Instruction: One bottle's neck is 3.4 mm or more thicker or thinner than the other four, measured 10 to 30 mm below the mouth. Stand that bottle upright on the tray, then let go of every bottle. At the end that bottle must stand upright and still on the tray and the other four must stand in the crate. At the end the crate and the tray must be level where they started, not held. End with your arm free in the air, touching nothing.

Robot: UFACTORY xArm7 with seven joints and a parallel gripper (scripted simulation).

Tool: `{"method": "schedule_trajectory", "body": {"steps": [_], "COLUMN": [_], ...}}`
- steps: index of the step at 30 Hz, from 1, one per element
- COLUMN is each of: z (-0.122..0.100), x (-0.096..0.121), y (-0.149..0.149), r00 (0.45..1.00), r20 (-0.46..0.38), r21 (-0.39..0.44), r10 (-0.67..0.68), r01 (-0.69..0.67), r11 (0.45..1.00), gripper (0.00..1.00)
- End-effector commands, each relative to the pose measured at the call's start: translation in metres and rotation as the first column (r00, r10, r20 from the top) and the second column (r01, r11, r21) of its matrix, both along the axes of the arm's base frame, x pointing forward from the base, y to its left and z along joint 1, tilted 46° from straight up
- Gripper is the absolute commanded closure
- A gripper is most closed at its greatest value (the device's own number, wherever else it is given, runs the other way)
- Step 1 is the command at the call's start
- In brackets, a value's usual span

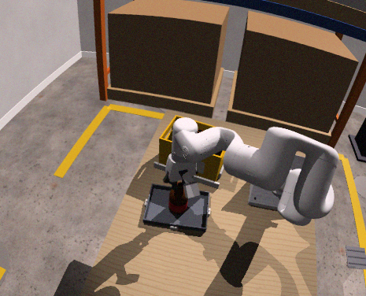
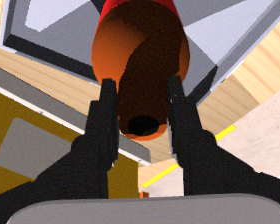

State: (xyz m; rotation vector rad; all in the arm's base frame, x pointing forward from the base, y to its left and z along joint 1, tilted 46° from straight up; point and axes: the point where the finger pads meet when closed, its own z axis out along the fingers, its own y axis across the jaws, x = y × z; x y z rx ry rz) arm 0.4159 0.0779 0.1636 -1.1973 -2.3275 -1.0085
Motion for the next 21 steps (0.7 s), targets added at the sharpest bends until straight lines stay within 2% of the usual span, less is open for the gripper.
{"method": "schedule_trajectory", "body": {"steps": [1,9,10,21], "z": [0.001,0.001,0.001,0.001], "x": [0.0012,0.0012,0.0012,0.0012], "y": [-0.0017,-0.0017,-0.0017,-0.0017], "r00": [1.0,1.0,1.0,1.0], "r20": [0.003,0.003,0.003,0.003], "r21": [-0.001,-0.001,-0.001,-0.001], "r10": [-0.004,-0.004,-0.004,-0.004], "r01": [0.004,0.004,0.004,0.004], "r11": [1.0,1.0,1.0,1.0], "gripper": [1.0,1.0,0.0,0.0]}}
